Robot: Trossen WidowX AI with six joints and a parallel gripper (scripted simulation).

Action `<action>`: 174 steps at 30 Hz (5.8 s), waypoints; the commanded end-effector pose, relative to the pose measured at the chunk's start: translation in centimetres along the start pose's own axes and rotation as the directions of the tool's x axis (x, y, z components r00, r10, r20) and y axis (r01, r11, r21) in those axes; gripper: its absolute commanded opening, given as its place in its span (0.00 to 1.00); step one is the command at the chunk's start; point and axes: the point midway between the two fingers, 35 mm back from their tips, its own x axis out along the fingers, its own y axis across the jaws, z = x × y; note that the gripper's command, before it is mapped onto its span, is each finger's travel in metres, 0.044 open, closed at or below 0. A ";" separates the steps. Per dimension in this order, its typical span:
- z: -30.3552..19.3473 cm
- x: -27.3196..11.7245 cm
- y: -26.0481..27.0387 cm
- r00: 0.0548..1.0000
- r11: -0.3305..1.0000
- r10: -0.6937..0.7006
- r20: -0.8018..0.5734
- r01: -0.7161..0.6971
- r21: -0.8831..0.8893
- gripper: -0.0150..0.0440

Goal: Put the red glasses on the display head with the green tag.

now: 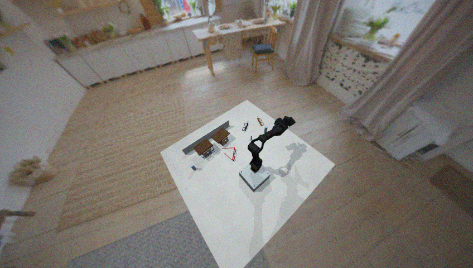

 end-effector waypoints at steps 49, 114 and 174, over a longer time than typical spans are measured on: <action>14.1 -15.7 48.9 0.528 -0.626 0.749 -0.400 0.368 -0.687 0.46; 11.3 -12.4 53.1 0.525 -0.623 0.752 -0.399 0.368 -0.690 0.33; 17.4 -5.0 37.0 0.539 -0.550 0.740 -0.401 0.143 -0.822 0.25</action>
